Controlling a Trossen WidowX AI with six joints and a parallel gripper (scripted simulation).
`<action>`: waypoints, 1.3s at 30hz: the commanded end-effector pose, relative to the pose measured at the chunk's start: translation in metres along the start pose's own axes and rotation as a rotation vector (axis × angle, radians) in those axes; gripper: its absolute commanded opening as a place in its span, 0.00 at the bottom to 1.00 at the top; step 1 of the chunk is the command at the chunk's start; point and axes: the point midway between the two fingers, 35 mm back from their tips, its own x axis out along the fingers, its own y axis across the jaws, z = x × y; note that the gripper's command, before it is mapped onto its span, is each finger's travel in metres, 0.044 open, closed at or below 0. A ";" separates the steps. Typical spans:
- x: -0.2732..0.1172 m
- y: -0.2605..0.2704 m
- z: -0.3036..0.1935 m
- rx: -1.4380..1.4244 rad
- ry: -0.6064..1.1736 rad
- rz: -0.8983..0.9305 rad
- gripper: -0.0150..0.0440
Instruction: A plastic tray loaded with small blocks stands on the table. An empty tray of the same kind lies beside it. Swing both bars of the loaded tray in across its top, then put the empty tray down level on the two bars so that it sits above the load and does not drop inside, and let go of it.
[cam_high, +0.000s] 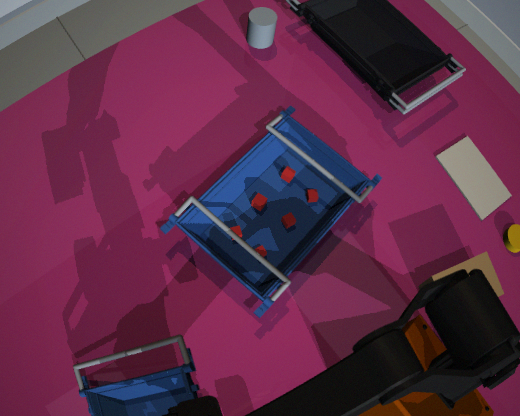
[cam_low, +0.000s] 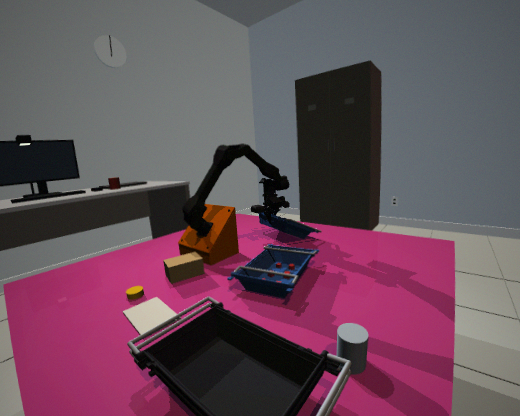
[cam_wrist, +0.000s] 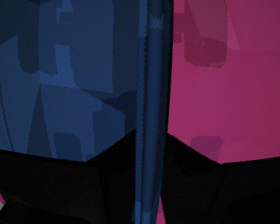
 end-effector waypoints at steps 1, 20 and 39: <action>-0.014 -0.002 -0.001 0.001 0.004 0.000 0.25; -0.106 0.004 -0.001 0.000 0.005 0.001 0.25; -0.110 0.003 -0.001 0.000 0.005 0.001 0.25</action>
